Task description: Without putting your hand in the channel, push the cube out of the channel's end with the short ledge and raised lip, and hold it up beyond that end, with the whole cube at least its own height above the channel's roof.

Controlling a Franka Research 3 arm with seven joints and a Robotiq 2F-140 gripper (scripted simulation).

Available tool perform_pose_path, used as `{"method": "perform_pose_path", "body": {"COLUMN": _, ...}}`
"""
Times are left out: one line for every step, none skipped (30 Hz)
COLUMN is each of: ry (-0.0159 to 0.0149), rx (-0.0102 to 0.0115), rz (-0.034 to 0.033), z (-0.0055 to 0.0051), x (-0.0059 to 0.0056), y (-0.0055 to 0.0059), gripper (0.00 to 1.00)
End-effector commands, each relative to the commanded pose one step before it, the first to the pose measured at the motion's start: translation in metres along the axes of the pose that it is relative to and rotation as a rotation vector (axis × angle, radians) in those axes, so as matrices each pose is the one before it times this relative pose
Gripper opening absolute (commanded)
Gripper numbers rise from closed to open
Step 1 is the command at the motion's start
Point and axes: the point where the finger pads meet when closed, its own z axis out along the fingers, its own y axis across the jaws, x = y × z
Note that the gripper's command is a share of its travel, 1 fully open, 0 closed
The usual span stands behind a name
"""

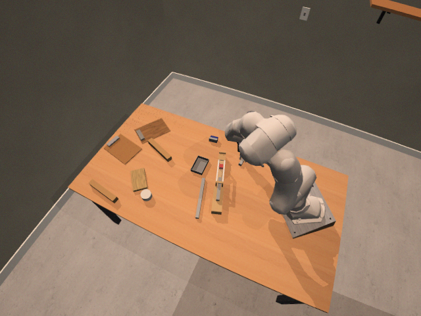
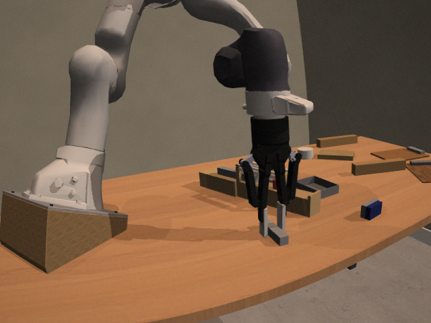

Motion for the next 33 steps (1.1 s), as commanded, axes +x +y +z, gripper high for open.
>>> {"method": "perform_pose_path", "body": {"ry": 0.00384, "rx": 0.00216, "rz": -0.0064, "z": 0.0, "x": 0.0012, "y": -0.00115, "gripper": 0.23}}
{"method": "perform_pose_path", "body": {"ry": 0.0, "rx": 0.0, "rz": 0.0, "z": 0.0, "x": 0.0, "y": 0.0, "gripper": 0.23}}
{"method": "perform_pose_path", "body": {"ry": 0.0, "rx": 0.0, "rz": 0.0, "z": 0.0, "x": 0.0, "y": 0.0, "gripper": 0.23}}
{"method": "perform_pose_path", "body": {"ry": 0.0, "rx": 0.0, "rz": 0.0, "z": 0.0, "x": 0.0, "y": 0.0, "gripper": 0.23}}
{"method": "perform_pose_path", "body": {"ry": 0.0, "rx": 0.0, "rz": 0.0, "z": 0.0, "x": 0.0, "y": 0.0, "gripper": 0.23}}
{"method": "perform_pose_path", "body": {"ry": 0.0, "rx": 0.0, "rz": 0.0, "z": 0.0, "x": 0.0, "y": 0.0, "gripper": 0.23}}
{"method": "perform_pose_path", "body": {"ry": 0.0, "rx": 0.0, "rz": 0.0, "z": 0.0, "x": 0.0, "y": 0.0, "gripper": 0.23}}
{"method": "perform_pose_path", "body": {"ry": 0.0, "rx": 0.0, "rz": 0.0, "z": 0.0, "x": 0.0, "y": 0.0, "gripper": 0.23}}
{"method": "perform_pose_path", "body": {"ry": 0.0, "rx": 0.0, "rz": 0.0, "z": 0.0, "x": 0.0, "y": 0.0, "gripper": 0.23}}
{"method": "perform_pose_path", "body": {"ry": 0.0, "rx": 0.0, "rz": 0.0, "z": 0.0, "x": 0.0, "y": 0.0, "gripper": 0.0}}
{"method": "perform_pose_path", "body": {"ry": 0.0, "rx": 0.0, "rz": 0.0, "z": 0.0, "x": 0.0, "y": 0.0, "gripper": 0.0}}
{"method": "perform_pose_path", "body": {"ry": 0.0, "rx": 0.0, "rz": 0.0, "z": 0.0, "x": 0.0, "y": 0.0, "gripper": 0.0}}
{"method": "perform_pose_path", "body": {"ry": 0.0, "rx": 0.0, "rz": 0.0, "z": 0.0, "x": 0.0, "y": 0.0, "gripper": 0.0}}
{"method": "perform_pose_path", "body": {"ry": 0.0, "rx": 0.0, "rz": 0.0, "z": 0.0, "x": 0.0, "y": 0.0, "gripper": 0.0}}
{"method": "perform_pose_path", "body": {"ry": 0.0, "rx": 0.0, "rz": 0.0, "z": 0.0, "x": 0.0, "y": 0.0, "gripper": 0.0}}
{"method": "perform_pose_path", "body": {"ry": 0.0, "rx": 0.0, "rz": 0.0, "z": 0.0, "x": 0.0, "y": 0.0, "gripper": 0.0}}
{"method": "perform_pose_path", "body": {"ry": 0.0, "rx": 0.0, "rz": 0.0, "z": 0.0, "x": 0.0, "y": 0.0, "gripper": 0.0}}
{"method": "perform_pose_path", "body": {"ry": 0.0, "rx": 0.0, "rz": 0.0, "z": 0.0, "x": 0.0, "y": 0.0, "gripper": 0.0}}
{"method": "perform_pose_path", "body": {"ry": 0.0, "rx": 0.0, "rz": 0.0, "z": 0.0, "x": 0.0, "y": 0.0, "gripper": 0.0}}
{"method": "perform_pose_path", "body": {"ry": 0.0, "rx": 0.0, "rz": 0.0, "z": 0.0, "x": 0.0, "y": 0.0, "gripper": 0.0}}
{"method": "perform_pose_path", "body": {"ry": 0.0, "rx": 0.0, "rz": 0.0, "z": 0.0, "x": 0.0, "y": 0.0, "gripper": 0.0}}
{"method": "perform_pose_path", "body": {"ry": 0.0, "rx": 0.0, "rz": 0.0, "z": 0.0, "x": 0.0, "y": 0.0, "gripper": 0.0}}
{"method": "perform_pose_path", "body": {"ry": 0.0, "rx": 0.0, "rz": 0.0, "z": 0.0, "x": 0.0, "y": 0.0, "gripper": 0.0}}
{"method": "perform_pose_path", "body": {"ry": 0.0, "rx": 0.0, "rz": 0.0, "z": 0.0, "x": 0.0, "y": 0.0, "gripper": 0.0}}
{"method": "perform_pose_path", "body": {"ry": 0.0, "rx": 0.0, "rz": 0.0, "z": 0.0, "x": 0.0, "y": 0.0, "gripper": 0.0}}
{"method": "perform_pose_path", "body": {"ry": 0.0, "rx": 0.0, "rz": 0.0, "z": 0.0, "x": 0.0, "y": 0.0, "gripper": 0.0}}
{"method": "perform_pose_path", "body": {"ry": 0.0, "rx": 0.0, "rz": 0.0, "z": 0.0, "x": 0.0, "y": 0.0, "gripper": 0.0}}
{"method": "perform_pose_path", "body": {"ry": 0.0, "rx": 0.0, "rz": 0.0, "z": 0.0, "x": 0.0, "y": 0.0, "gripper": 0.0}}
{"method": "perform_pose_path", "body": {"ry": 0.0, "rx": 0.0, "rz": 0.0, "z": 0.0, "x": 0.0, "y": 0.0, "gripper": 0.0}}
{"method": "perform_pose_path", "body": {"ry": 0.0, "rx": 0.0, "rz": 0.0, "z": 0.0, "x": 0.0, "y": 0.0, "gripper": 0.0}}
{"method": "perform_pose_path", "body": {"ry": 0.0, "rx": 0.0, "rz": 0.0, "z": 0.0, "x": 0.0, "y": 0.0, "gripper": 0.0}}
{"method": "perform_pose_path", "body": {"ry": 0.0, "rx": 0.0, "rz": 0.0, "z": 0.0, "x": 0.0, "y": 0.0, "gripper": 0.0}}
{"method": "perform_pose_path", "body": {"ry": 0.0, "rx": 0.0, "rz": 0.0, "z": 0.0, "x": 0.0, "y": 0.0, "gripper": 0.0}}
